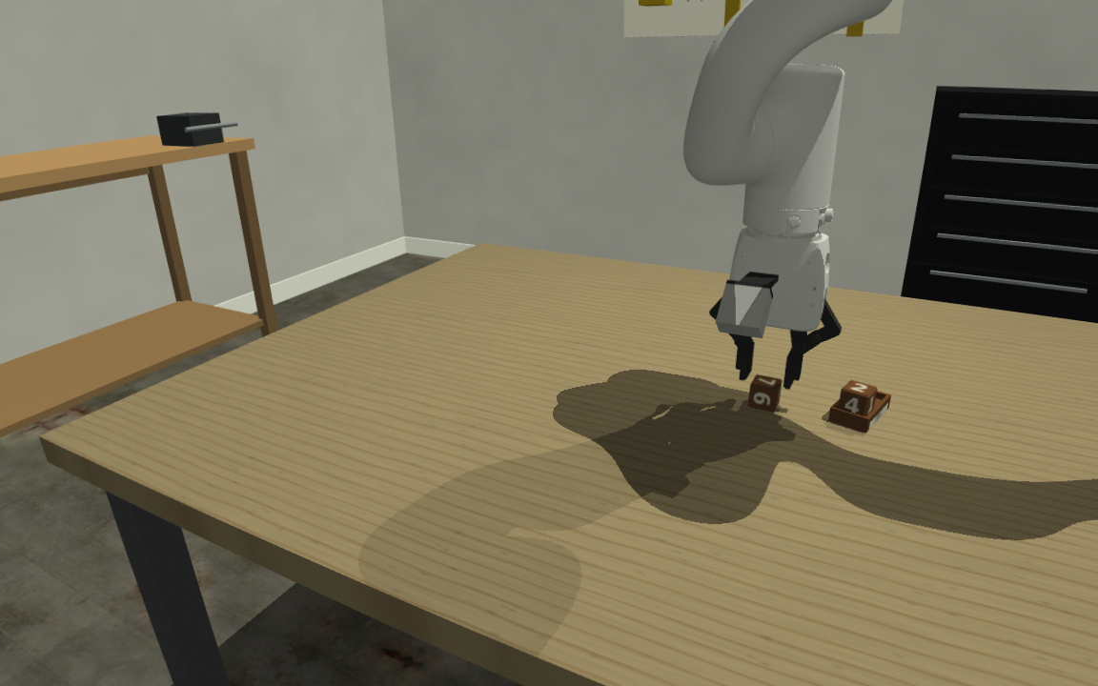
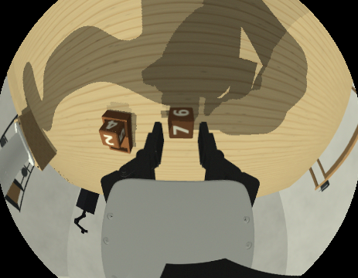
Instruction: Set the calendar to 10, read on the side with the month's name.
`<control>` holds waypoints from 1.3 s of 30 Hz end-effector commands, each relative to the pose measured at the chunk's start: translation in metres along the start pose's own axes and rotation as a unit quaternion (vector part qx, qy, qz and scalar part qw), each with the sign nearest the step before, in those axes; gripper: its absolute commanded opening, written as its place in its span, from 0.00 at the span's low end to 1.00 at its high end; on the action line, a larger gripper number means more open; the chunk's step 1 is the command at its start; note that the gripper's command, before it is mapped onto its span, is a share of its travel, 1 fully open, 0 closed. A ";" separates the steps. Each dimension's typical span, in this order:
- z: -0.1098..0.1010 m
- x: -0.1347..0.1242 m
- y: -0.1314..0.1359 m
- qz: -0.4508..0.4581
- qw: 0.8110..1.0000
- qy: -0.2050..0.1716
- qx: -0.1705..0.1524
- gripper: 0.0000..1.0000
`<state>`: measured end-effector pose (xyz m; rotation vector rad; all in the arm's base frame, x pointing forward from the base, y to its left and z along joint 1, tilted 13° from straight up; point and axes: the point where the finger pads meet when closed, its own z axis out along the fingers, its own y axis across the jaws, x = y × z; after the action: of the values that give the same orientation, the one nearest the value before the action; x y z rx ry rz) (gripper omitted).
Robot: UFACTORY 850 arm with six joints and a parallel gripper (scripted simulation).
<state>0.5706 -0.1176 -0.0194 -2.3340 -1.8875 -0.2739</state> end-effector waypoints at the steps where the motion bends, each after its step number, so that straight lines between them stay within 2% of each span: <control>1: 0.003 0.000 0.001 0.000 1.000 0.000 -0.001 0.47; 14: 0.020 0.000 0.001 0.000 1.000 0.000 -0.001 0.47; 39: 0.021 0.000 0.001 0.000 1.000 0.000 -0.001 0.47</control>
<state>0.5721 -0.1131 -0.0404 -2.3342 -1.8878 -0.2744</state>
